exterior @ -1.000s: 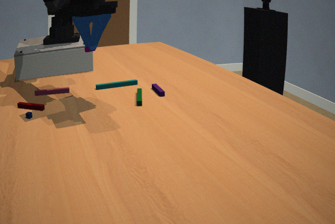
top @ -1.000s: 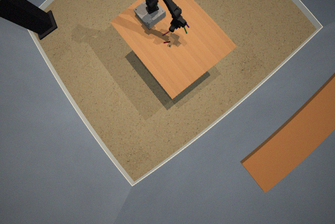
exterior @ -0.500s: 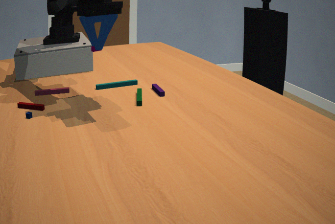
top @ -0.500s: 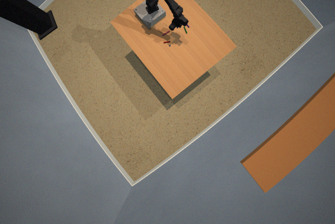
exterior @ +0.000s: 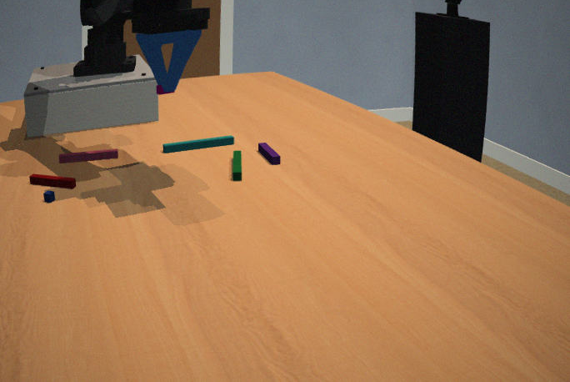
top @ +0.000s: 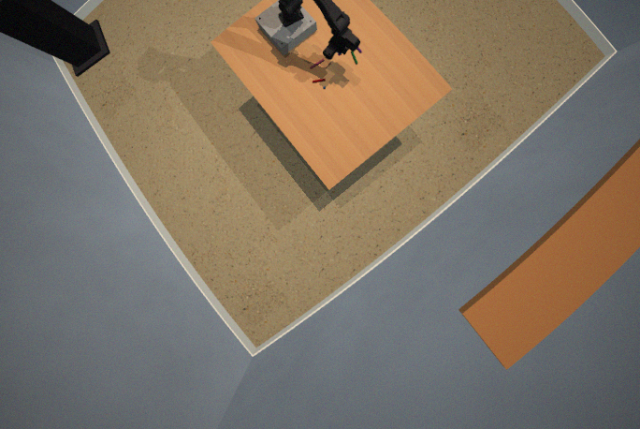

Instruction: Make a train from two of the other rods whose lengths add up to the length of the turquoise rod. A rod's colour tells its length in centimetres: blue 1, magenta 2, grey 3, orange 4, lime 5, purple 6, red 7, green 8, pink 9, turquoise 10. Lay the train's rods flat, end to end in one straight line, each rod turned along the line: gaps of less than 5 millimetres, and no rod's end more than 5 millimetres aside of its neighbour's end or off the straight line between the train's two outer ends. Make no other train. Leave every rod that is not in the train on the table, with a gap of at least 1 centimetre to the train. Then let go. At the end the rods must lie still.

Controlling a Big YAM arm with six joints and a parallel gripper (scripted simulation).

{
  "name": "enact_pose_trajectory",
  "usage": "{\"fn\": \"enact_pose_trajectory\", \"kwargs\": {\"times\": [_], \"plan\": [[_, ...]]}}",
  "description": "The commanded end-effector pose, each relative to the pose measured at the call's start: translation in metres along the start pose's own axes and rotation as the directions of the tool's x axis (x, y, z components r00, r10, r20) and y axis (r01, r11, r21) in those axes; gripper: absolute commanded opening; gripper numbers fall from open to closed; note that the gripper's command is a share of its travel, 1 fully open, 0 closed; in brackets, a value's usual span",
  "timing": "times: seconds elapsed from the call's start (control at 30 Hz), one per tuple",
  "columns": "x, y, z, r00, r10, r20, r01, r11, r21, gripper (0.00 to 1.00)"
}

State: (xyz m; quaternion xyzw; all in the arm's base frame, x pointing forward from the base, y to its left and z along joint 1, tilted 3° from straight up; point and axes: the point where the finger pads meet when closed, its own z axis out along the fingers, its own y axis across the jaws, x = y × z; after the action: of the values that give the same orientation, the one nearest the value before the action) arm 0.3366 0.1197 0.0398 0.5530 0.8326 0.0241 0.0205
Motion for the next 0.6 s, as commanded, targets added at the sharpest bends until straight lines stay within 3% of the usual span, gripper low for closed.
{"fn": "enact_pose_trajectory", "kwargs": {"times": [0.0, 0.57], "plan": [[0.001, -0.001, 0.016, 1.000, 0.005, 0.003, -0.005, 1.000, 0.007, 0.05], [0.003, -0.002, 0.076, 1.000, 0.002, 0.003, -0.002, 1.000, 0.009, 0.05]]}}
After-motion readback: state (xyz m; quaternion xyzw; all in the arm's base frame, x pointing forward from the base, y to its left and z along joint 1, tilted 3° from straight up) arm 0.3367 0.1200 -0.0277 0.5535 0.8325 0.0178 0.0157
